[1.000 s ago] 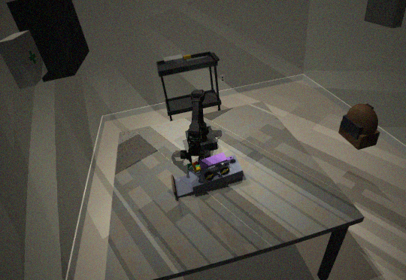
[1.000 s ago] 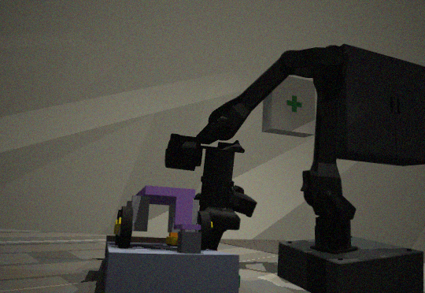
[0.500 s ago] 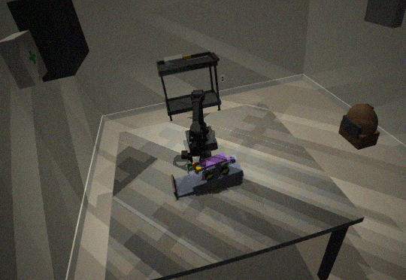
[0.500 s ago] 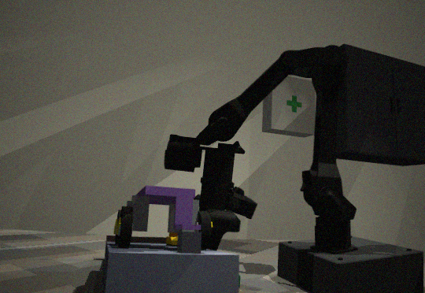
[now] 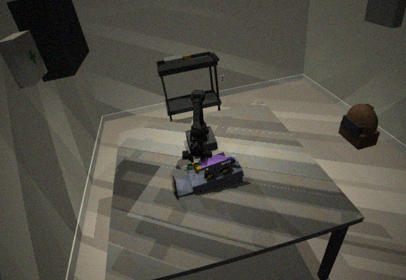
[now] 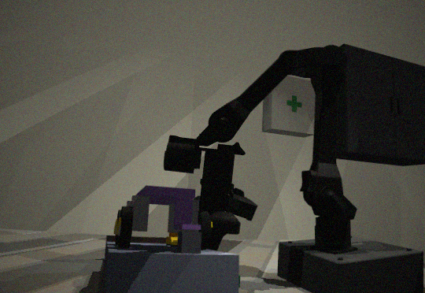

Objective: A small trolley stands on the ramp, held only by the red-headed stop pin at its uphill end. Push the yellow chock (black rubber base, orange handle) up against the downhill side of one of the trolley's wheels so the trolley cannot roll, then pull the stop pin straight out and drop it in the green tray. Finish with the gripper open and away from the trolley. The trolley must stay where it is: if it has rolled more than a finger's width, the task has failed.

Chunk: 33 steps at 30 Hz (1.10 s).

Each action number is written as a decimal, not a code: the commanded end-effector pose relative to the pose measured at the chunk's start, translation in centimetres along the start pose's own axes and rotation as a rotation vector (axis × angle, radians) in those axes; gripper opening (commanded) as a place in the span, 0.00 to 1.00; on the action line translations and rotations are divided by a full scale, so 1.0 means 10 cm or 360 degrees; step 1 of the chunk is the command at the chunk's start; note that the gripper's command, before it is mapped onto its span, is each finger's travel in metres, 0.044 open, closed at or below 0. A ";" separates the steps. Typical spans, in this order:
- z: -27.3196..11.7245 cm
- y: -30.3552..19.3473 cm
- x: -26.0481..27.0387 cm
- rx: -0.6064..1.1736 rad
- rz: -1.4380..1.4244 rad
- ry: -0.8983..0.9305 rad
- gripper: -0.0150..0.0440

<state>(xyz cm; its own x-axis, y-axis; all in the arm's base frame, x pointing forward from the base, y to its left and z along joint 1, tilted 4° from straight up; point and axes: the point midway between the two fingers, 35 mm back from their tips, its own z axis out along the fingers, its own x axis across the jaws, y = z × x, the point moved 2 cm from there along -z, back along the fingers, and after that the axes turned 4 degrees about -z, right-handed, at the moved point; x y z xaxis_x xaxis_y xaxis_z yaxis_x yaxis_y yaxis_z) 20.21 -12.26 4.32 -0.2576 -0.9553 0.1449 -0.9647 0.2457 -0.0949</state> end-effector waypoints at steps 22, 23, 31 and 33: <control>-0.09 0.01 -0.01 -0.0008 0.0002 0.0002 0.96; -0.13 0.03 -0.01 -0.0012 0.0003 0.0003 1.00; -0.36 0.10 0.01 -0.0017 0.0004 0.0004 1.00; -0.41 0.11 0.01 -0.0017 0.0004 0.0004 1.00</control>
<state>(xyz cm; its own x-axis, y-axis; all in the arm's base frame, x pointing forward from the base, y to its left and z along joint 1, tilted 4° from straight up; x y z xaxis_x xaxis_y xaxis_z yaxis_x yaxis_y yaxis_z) 18.89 -11.35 7.20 -0.2528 -0.9575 0.1389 -0.9670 0.2455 -0.0675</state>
